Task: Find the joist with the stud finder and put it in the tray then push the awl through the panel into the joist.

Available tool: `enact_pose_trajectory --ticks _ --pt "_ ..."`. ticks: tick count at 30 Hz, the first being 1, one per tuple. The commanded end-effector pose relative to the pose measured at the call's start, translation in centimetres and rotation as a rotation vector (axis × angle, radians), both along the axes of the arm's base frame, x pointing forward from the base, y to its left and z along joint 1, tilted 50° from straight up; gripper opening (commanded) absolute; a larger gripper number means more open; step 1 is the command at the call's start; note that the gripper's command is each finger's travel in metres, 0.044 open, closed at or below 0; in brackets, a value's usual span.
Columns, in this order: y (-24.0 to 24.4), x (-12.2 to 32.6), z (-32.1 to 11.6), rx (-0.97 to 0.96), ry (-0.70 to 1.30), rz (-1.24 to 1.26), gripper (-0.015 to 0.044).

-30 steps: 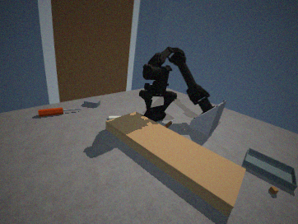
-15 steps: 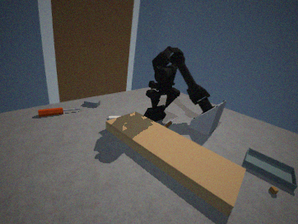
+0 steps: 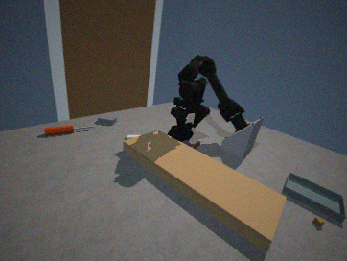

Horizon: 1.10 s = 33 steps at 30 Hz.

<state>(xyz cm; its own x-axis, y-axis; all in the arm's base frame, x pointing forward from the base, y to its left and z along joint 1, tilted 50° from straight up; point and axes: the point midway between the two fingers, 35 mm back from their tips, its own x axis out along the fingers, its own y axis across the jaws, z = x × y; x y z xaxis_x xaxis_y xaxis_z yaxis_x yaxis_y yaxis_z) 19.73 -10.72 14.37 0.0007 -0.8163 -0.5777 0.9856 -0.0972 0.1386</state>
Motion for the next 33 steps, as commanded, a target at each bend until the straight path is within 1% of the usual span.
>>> enact_pose_trajectory --ticks 1,23,33 --pt "-0.5 -0.1 -0.4 -0.005 0.006 0.001 0.044" --pt "-3.0 -0.2 -2.3 -0.013 0.006 0.0 0.044" --pt "-3.0 -0.2 -2.3 -0.013 0.006 0.0 0.0373"
